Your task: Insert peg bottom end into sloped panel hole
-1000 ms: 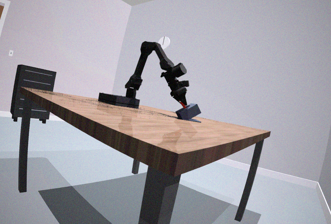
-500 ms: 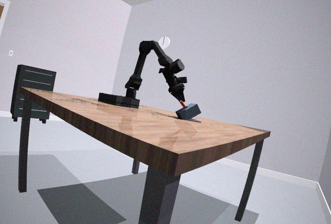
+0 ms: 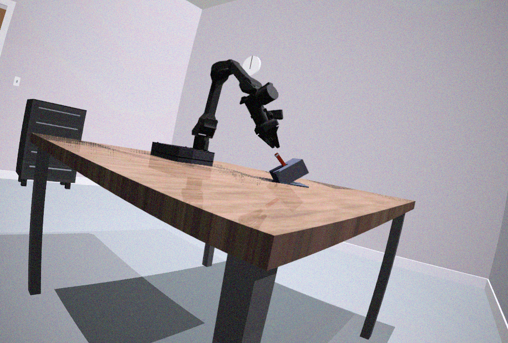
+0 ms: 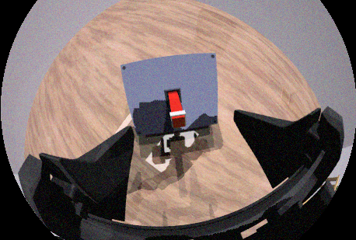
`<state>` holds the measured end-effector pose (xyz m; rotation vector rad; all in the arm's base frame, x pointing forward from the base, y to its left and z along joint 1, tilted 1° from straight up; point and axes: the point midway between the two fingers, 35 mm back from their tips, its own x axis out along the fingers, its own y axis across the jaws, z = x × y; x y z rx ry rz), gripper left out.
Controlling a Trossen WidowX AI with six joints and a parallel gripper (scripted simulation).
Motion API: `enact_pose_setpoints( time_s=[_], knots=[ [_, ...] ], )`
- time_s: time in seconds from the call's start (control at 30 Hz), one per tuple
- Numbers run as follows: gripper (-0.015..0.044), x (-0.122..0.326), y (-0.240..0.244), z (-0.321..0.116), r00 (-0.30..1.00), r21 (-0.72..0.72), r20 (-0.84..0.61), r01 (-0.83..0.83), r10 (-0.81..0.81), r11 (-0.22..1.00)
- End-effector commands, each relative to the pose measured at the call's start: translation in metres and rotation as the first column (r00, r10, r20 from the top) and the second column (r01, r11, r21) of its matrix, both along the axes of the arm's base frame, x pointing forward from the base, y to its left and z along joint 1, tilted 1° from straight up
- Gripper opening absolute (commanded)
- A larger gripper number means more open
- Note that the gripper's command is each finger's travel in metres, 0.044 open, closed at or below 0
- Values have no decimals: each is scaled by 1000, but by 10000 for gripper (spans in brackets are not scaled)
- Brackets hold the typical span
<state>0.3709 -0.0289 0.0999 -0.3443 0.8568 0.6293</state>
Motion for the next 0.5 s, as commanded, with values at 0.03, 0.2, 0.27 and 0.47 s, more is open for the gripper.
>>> enact_pose_setpoints(
  time_s=[0.03, 0.2, 0.27, 0.47],
  knots=[
    [440, -5, -4, 11, 1000, -1, 10, -4, 4, 1000],
    [440, -11, -10, 20, 1000, -1, 8, -2, 2, 1000],
    [440, -14, -12, 22, 1000, -1, 8, -2, 2, 1000],
    [440, -19, -16, 28, 1000, -1, 6, -1, 1, 1000]
  ],
)
